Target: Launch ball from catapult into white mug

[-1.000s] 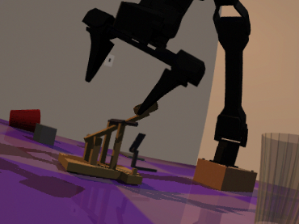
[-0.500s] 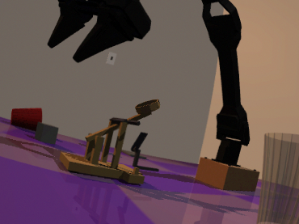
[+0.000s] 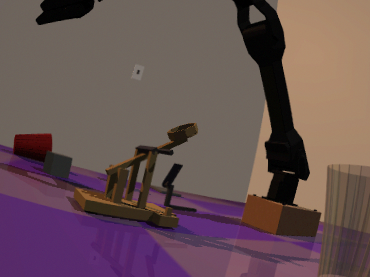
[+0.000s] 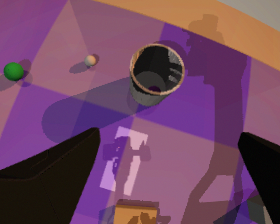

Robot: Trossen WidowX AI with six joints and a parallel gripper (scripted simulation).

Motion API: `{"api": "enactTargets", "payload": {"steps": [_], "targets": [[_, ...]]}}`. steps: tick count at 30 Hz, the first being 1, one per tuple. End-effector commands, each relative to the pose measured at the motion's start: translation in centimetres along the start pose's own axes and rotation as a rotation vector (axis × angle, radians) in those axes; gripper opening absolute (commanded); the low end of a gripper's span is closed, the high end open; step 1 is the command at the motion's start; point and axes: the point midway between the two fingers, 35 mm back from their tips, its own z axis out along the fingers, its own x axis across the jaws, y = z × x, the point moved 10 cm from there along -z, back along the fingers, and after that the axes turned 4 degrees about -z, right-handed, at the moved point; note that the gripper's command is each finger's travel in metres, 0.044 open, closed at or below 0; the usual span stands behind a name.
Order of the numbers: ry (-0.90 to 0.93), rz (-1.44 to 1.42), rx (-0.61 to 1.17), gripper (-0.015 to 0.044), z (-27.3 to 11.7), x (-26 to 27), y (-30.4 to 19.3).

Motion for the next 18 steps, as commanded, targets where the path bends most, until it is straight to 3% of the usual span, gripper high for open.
{"api": "enactTargets", "payload": {"steps": [1, 18], "targets": [[0.000, 0.099, -0.084, 0.0440, -0.5, -2.2, 1.1], [-0.001, 0.175, -0.156, 0.0440, -1.0, -4.0, 2.0]]}}
